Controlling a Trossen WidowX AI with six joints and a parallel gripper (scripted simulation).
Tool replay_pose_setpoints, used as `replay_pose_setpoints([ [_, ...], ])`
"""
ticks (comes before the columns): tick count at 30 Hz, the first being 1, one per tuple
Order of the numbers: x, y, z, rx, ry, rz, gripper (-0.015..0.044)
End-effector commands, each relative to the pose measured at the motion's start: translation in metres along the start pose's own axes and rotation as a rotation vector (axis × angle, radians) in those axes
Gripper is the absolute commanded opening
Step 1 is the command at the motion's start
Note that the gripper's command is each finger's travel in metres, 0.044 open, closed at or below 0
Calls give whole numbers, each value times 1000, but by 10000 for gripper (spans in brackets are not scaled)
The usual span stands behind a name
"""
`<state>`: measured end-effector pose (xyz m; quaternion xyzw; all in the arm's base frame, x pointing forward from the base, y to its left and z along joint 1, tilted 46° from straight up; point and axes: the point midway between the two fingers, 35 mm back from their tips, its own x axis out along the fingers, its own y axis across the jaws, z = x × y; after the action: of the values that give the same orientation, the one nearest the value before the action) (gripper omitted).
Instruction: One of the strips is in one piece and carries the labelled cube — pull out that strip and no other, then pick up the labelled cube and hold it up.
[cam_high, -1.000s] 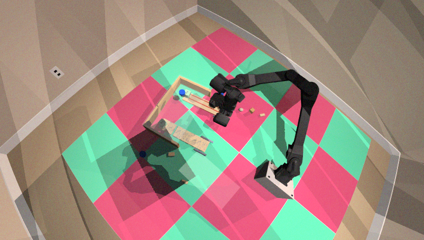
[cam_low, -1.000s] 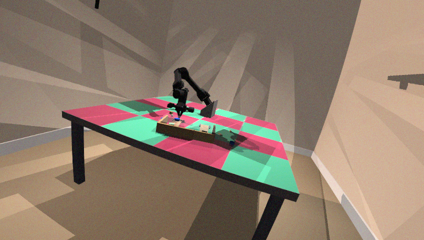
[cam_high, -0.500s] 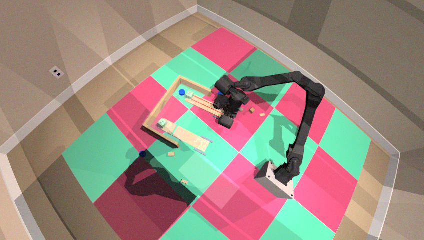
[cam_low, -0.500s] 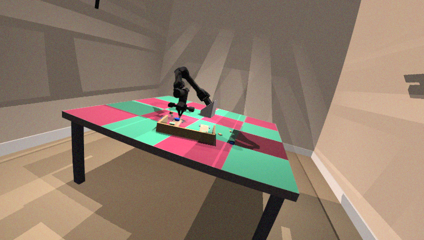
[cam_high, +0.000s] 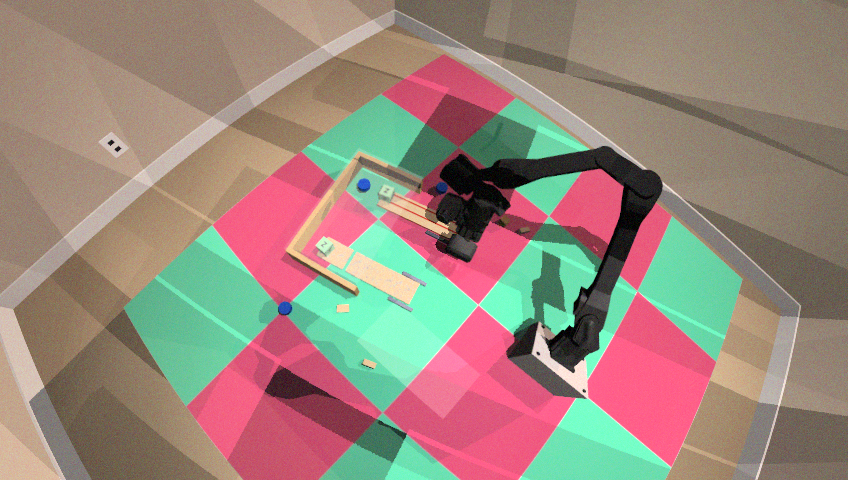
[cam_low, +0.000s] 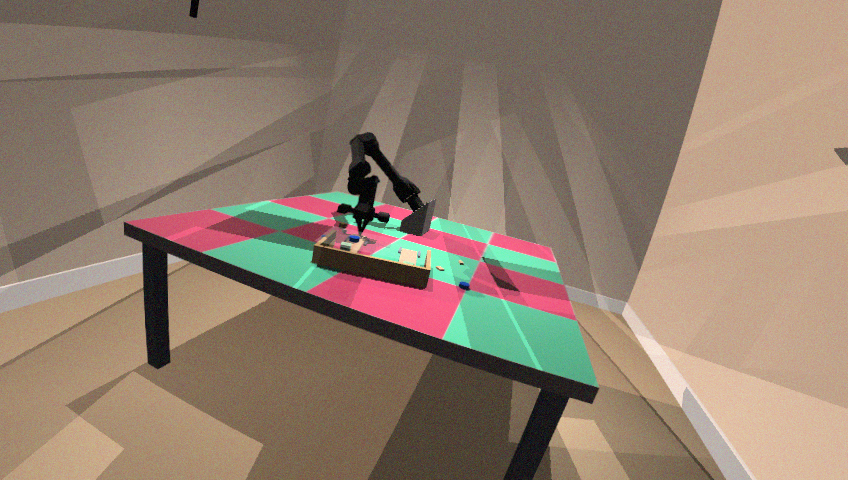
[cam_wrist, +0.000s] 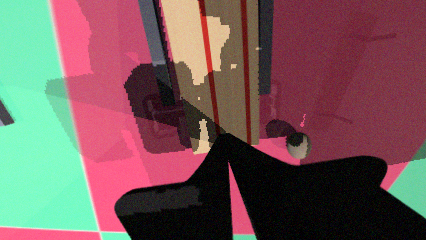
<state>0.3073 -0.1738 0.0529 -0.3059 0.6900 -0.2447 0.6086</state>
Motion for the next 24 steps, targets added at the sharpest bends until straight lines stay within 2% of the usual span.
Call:
replay_pose_setpoints([
  [1, 5, 0, -11, -4, 22, 5, 0],
  [24, 6, 1, -46, -6, 23, 5, 0],
])
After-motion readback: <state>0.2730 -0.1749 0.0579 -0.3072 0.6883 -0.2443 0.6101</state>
